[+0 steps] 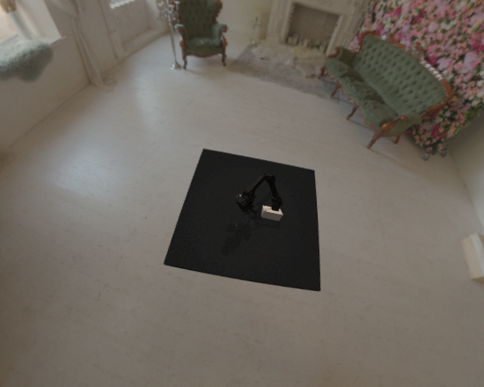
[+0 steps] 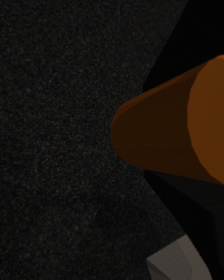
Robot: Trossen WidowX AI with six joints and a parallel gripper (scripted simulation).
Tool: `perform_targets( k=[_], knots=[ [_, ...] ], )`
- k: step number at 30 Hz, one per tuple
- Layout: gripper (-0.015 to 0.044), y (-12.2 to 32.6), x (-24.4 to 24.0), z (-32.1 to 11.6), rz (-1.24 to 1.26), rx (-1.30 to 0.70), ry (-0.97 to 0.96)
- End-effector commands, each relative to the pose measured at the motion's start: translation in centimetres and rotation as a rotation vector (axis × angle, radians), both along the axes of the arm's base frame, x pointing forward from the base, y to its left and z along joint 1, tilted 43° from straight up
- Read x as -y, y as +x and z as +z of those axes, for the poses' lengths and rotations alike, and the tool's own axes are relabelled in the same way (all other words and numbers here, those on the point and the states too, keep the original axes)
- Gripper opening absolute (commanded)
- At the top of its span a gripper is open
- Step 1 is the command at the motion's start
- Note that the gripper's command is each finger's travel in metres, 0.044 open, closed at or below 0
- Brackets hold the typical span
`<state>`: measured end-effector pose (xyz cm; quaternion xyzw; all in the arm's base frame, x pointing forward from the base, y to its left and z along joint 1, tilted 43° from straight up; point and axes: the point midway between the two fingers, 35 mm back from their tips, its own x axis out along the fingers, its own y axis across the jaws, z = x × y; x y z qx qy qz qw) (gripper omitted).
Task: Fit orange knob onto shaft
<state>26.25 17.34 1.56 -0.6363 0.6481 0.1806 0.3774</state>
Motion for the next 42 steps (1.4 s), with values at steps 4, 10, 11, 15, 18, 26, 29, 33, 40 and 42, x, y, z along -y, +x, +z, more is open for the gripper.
perform_targets(
  k=[4,10,11,15,18,26,29,33,40,42],
  knots=[
    [0.0,0.4,1.3,-2.0,-0.005,-0.018,0.009],
    [0.0,1.0,3.2,-4.4,-0.012,-0.022,0.014],
    [0.0,1.1,3.5,-4.8,-0.013,-0.023,0.015],
    [0.0,1.3,4.9,-6.5,-0.019,-0.025,0.017],
    [0.0,1.5,6.0,-7.8,-0.023,-0.028,0.019],
    [0.0,1.8,8.1,-10.2,-0.032,-0.031,0.021],
    [0.0,1.6,8.1,-10.2,-0.032,-0.031,0.021],
    [0.0105,1.7,8.0,-10.1,-0.04,-0.03,0.026],
    [0.024,1.7,8.0,-10.1,-0.04,-0.03,0.026],
    [0.024,1.7,8.0,-10.1,-0.04,-0.03,0.026]
  ],
)
